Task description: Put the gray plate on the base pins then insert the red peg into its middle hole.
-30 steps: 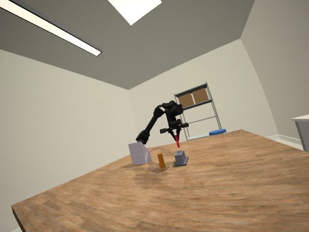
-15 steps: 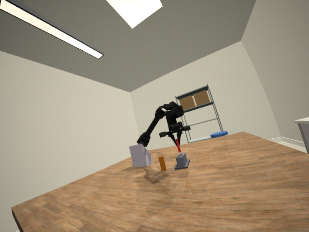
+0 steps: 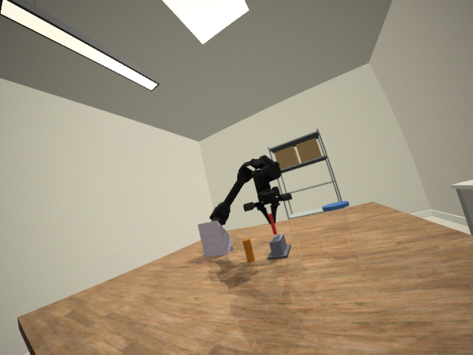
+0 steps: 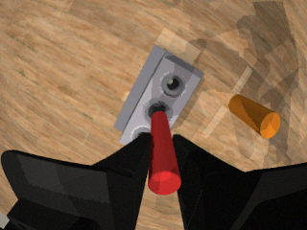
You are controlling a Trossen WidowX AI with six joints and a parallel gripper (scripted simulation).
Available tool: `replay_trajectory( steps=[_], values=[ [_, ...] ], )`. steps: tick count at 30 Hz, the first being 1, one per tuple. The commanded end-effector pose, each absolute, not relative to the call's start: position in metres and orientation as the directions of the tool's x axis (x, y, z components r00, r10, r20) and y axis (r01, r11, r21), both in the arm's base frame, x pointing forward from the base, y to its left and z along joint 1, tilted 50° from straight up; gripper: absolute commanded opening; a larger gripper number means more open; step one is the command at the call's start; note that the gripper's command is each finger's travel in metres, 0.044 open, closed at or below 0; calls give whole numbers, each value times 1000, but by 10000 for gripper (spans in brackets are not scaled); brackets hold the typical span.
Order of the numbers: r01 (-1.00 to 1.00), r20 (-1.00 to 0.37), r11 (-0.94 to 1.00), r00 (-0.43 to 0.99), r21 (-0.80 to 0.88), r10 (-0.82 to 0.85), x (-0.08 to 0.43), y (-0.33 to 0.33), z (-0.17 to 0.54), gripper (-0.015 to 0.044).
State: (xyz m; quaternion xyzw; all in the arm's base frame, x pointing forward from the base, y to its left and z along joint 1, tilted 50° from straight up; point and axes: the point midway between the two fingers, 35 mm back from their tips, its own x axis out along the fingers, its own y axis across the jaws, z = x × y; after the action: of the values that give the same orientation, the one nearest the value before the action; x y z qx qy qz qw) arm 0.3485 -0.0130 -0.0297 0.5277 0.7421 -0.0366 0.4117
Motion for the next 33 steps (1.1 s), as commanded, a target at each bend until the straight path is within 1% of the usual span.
replay_trajectory(
  steps=[1, 33],
  values=[
    [809, -653, 446, -106, 382, 750, 350, -12, -29, 0],
    [809, -653, 446, -105, 383, 750, 352, -12, -29, 0]
  ],
)
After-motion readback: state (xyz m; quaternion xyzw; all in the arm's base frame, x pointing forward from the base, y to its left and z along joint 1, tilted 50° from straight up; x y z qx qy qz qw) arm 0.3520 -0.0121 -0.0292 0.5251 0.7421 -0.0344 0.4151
